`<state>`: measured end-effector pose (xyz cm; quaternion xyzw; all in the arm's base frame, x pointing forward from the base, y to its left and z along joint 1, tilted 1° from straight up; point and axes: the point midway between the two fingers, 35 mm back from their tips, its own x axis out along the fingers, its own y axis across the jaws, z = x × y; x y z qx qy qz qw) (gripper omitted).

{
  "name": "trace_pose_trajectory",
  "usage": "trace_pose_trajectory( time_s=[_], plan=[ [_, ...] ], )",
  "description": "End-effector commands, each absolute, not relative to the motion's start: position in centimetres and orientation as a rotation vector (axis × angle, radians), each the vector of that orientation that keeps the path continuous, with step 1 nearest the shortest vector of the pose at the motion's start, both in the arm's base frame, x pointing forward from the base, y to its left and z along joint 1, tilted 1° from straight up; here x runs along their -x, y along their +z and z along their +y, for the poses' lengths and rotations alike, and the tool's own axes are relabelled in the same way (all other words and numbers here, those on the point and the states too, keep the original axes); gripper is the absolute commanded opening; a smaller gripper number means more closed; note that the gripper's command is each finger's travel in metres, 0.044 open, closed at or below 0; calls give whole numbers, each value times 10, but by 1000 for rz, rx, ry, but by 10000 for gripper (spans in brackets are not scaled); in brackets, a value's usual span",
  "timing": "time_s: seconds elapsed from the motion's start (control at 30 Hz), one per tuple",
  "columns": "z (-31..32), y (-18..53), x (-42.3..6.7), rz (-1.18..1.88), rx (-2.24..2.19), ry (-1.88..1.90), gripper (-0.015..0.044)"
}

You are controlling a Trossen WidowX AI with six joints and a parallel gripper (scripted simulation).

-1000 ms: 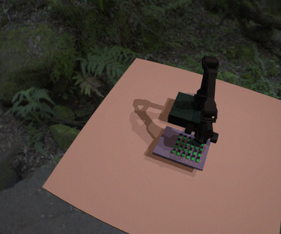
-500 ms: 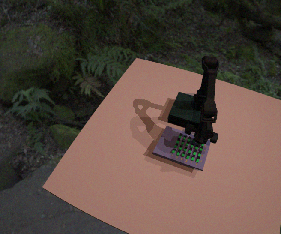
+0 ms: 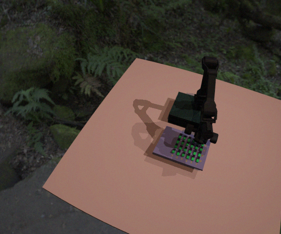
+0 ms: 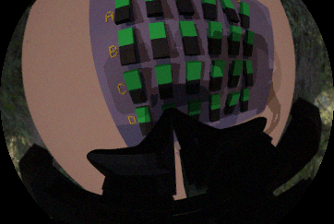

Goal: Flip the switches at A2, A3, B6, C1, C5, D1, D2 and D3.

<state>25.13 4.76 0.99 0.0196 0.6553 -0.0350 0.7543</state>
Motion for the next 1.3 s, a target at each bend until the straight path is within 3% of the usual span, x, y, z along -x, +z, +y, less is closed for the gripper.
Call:
trace_pose_trajectory(
  time_s=[0.0, 0.57, 0.8, 1.27],
  plan=[
    [48, 9, -251, 1432, -43, -69, 0],
    [48, 7, -252, 1432, -43, -69, 0],
    [50, 71, -240, 1406, -42, -69, 0],
    [21, 54, -242, 1419, -41, -71, 0]
  ],
)
